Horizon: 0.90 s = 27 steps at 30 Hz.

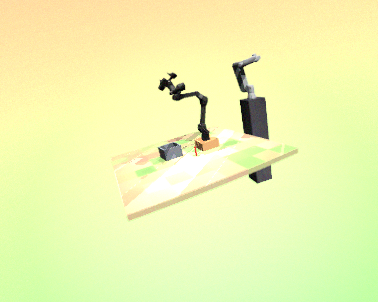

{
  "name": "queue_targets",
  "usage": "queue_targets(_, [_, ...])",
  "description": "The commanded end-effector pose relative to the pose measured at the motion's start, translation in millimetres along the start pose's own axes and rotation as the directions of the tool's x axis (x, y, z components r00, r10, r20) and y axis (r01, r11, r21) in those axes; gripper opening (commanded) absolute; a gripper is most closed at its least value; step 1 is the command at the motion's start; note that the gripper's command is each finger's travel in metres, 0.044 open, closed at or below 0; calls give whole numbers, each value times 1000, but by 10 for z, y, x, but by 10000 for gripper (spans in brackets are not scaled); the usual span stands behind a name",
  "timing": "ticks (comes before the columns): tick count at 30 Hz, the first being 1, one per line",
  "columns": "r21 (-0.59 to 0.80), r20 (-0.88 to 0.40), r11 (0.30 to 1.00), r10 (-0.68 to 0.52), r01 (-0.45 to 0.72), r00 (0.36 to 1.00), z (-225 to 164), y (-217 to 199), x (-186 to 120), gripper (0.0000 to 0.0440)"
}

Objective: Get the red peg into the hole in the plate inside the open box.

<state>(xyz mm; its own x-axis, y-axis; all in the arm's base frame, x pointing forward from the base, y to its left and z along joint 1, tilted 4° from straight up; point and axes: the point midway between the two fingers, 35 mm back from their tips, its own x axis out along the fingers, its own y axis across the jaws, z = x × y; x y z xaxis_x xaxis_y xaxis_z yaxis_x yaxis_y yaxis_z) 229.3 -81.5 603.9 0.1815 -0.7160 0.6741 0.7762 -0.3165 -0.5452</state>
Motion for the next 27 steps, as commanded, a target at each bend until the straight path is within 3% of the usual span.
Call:
queue_targets(1, [20, 8, 1000, 9, -9, 1000, 18, 20, -20, 423])
queue_targets(2, [41, 19, 999, 20, -20, 1000, 44, 44, -45, 440])
queue_targets(14, [269, 260, 918, 222, -291, 940, 621, 454, -495, 440])
queue_targets(27, [365, 497, 681, 433, -634, 752, 1123, 855, -1249, 440])
